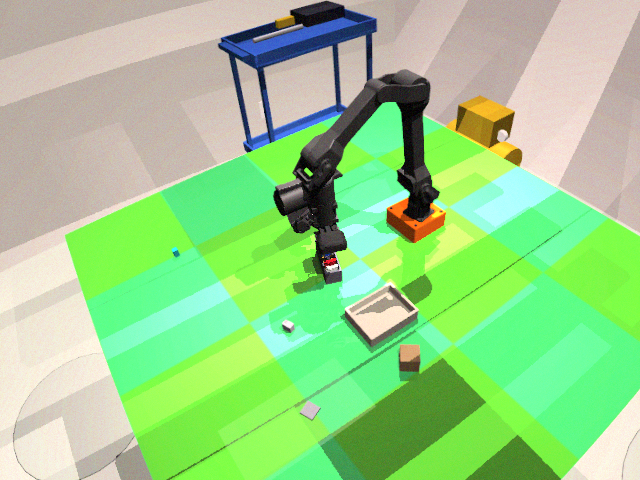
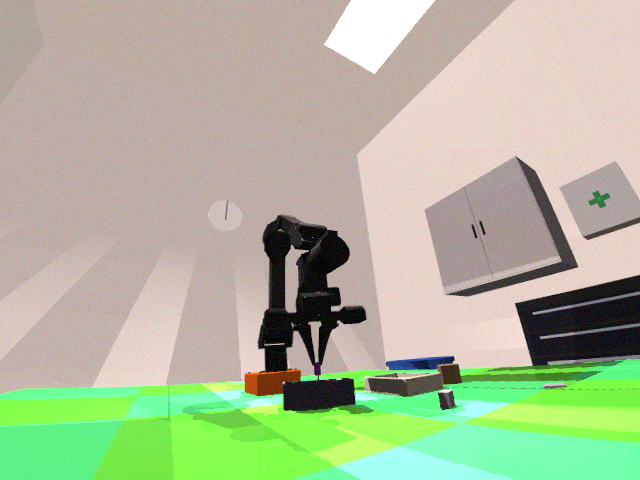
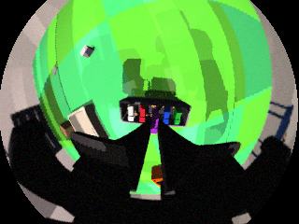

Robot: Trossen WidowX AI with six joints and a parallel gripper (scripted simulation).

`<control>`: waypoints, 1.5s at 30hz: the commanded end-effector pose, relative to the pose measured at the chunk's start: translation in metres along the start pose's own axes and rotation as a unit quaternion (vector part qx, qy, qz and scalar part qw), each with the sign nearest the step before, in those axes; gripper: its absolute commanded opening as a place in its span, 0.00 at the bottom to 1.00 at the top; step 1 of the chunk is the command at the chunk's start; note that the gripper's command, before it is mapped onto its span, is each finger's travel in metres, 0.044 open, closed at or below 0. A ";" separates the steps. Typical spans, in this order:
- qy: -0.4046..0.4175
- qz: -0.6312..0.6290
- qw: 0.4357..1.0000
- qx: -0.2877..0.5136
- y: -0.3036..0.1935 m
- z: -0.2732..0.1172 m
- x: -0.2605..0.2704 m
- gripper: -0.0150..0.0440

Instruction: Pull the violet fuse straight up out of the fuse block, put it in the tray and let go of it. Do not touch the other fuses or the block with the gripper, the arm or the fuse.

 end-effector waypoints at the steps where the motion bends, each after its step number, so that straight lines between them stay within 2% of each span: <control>1: -0.001 0.000 1.000 0.000 0.000 -0.002 0.000 0.25; 26: -0.001 -0.001 1.000 0.000 0.000 -0.029 0.001 0.25; 45: 0.004 -0.001 1.000 0.000 -0.022 -0.031 0.096 0.25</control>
Point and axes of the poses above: the point midway between the two fingers, 35 mm back from their tips, its own z axis out along the fingers, its own x axis across the jaws, y = z × x, the point moved 6 cm from there along -z, back along the fingers, and after that the axes turned 1 degree about z, right-handed, at the moved point
